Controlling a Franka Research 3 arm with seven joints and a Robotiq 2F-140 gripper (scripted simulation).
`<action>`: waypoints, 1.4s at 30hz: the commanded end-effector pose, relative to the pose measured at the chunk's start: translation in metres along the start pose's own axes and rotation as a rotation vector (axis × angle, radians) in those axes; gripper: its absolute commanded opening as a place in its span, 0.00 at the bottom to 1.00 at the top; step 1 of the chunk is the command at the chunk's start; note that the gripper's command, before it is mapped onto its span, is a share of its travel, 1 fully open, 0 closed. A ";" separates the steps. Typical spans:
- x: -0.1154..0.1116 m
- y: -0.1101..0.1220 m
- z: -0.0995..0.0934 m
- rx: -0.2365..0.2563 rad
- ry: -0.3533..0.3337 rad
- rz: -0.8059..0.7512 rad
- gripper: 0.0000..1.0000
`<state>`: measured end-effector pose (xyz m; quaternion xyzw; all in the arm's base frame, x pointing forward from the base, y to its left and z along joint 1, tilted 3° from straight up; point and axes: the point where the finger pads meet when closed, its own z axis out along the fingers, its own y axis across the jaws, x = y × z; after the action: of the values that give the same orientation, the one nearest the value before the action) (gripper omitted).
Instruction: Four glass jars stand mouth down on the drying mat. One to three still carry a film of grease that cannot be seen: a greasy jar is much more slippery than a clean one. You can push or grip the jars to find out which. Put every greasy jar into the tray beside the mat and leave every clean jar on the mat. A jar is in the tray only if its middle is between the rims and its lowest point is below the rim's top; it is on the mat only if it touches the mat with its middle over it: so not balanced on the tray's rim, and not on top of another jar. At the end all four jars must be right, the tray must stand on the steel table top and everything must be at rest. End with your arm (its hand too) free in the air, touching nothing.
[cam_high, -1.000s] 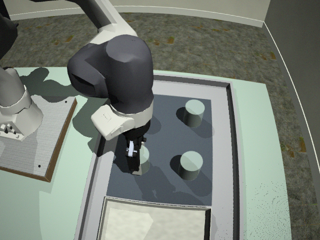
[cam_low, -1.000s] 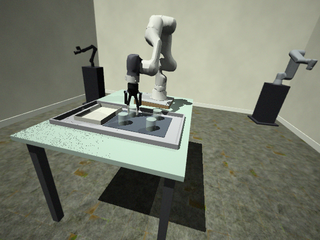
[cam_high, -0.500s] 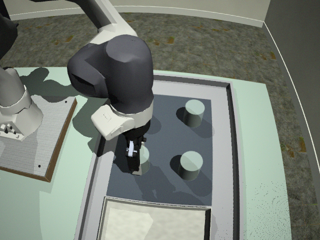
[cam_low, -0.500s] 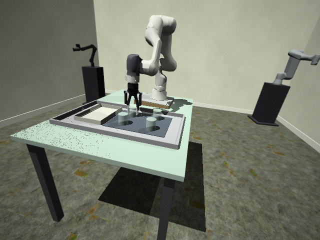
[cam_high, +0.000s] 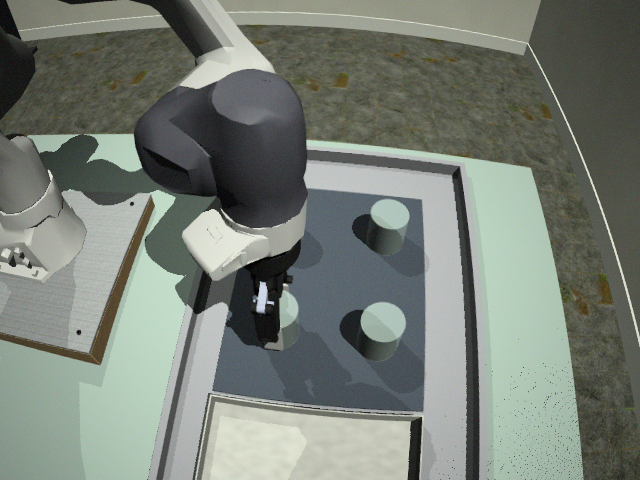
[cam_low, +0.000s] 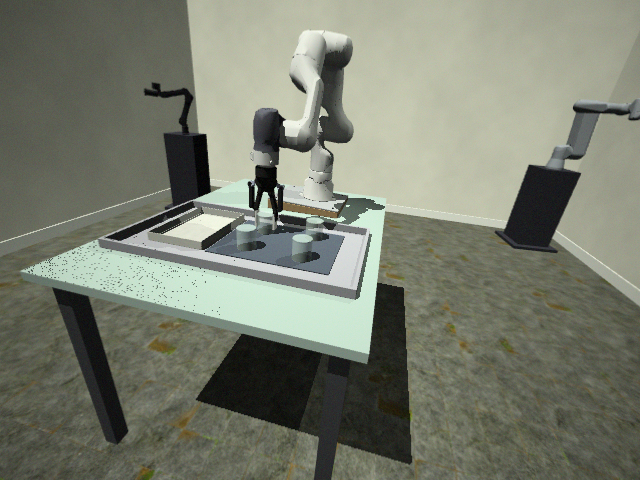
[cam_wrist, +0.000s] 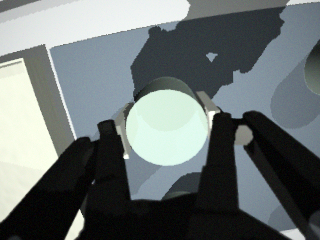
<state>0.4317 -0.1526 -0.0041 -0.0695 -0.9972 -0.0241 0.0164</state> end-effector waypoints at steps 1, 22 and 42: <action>0.000 -0.001 0.001 -0.001 -0.001 0.000 0.00; 0.000 -0.001 -0.020 -0.001 -0.001 0.000 0.00; 0.000 -0.001 -0.068 -0.001 -0.001 0.000 0.00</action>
<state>0.4370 -0.1578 0.0564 -0.0635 -0.9977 -0.0235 0.0085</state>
